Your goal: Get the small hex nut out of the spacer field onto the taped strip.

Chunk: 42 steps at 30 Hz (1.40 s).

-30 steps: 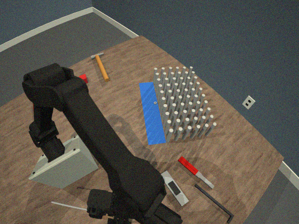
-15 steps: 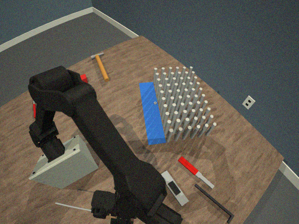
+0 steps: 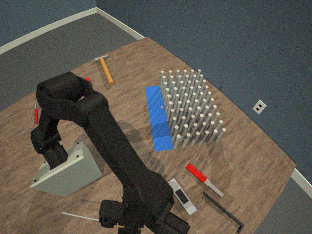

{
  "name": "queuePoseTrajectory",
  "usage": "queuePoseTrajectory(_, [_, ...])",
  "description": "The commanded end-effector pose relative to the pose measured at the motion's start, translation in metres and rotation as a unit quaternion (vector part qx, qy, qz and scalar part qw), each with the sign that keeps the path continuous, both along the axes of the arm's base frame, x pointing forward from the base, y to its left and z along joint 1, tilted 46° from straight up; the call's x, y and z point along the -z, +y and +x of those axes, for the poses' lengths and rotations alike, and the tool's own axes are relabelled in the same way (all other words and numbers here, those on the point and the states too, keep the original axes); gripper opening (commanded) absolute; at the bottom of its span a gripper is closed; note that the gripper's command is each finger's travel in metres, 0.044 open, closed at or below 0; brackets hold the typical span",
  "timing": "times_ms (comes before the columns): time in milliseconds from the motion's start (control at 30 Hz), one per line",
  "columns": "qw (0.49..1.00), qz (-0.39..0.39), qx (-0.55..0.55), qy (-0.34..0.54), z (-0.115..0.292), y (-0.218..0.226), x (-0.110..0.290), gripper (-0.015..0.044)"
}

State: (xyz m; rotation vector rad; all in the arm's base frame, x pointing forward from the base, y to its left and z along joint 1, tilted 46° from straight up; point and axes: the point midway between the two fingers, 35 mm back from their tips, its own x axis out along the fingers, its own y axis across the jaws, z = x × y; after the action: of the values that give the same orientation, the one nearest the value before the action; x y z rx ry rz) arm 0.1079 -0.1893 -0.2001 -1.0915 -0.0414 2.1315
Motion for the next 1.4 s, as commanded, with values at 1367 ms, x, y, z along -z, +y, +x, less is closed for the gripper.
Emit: queuePoseTrajectory(1367, [1.000, 0.001, 0.001, 0.000, 0.003, 0.044, 0.044, 0.0000])
